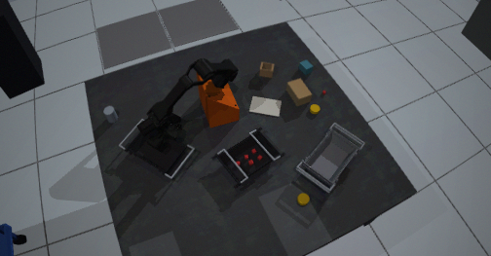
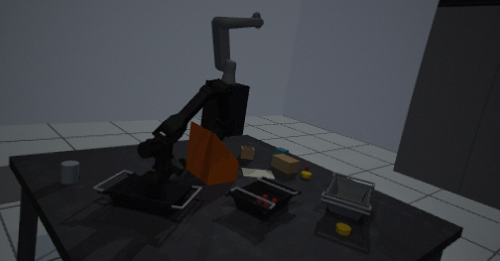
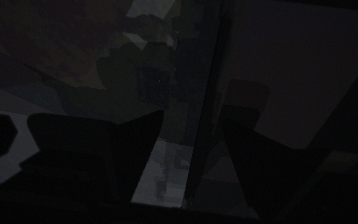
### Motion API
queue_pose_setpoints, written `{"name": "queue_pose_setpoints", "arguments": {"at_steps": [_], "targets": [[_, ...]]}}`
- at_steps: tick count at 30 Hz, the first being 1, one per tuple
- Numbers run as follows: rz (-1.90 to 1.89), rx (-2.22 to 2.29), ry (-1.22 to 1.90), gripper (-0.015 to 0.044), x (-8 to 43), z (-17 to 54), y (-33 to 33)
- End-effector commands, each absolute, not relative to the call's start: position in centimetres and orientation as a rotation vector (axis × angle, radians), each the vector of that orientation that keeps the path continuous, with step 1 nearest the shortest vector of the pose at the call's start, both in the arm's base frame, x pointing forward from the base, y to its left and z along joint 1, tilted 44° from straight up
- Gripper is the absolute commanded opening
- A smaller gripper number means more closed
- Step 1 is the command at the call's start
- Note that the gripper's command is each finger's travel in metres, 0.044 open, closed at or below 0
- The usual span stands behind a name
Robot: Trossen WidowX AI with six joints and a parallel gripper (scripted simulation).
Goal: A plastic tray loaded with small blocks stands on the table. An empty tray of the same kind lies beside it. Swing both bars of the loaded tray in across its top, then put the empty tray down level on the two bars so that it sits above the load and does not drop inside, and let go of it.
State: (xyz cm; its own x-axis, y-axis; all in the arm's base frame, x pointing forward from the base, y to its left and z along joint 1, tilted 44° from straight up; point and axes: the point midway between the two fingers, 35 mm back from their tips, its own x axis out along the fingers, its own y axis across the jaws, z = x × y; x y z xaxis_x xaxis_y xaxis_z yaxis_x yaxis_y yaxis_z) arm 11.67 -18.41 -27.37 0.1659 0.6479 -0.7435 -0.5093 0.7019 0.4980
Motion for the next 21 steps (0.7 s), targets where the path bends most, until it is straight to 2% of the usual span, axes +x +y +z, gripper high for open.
{"name": "queue_pose_setpoints", "arguments": {"at_steps": [1, 21], "targets": [[0.823, 0.148, 1.133, 0.0228, 11.74, -27.38, -18.37], [0.823, 0.148, 1.133, 0.0095, 11.74, -27.38, -18.37]]}}
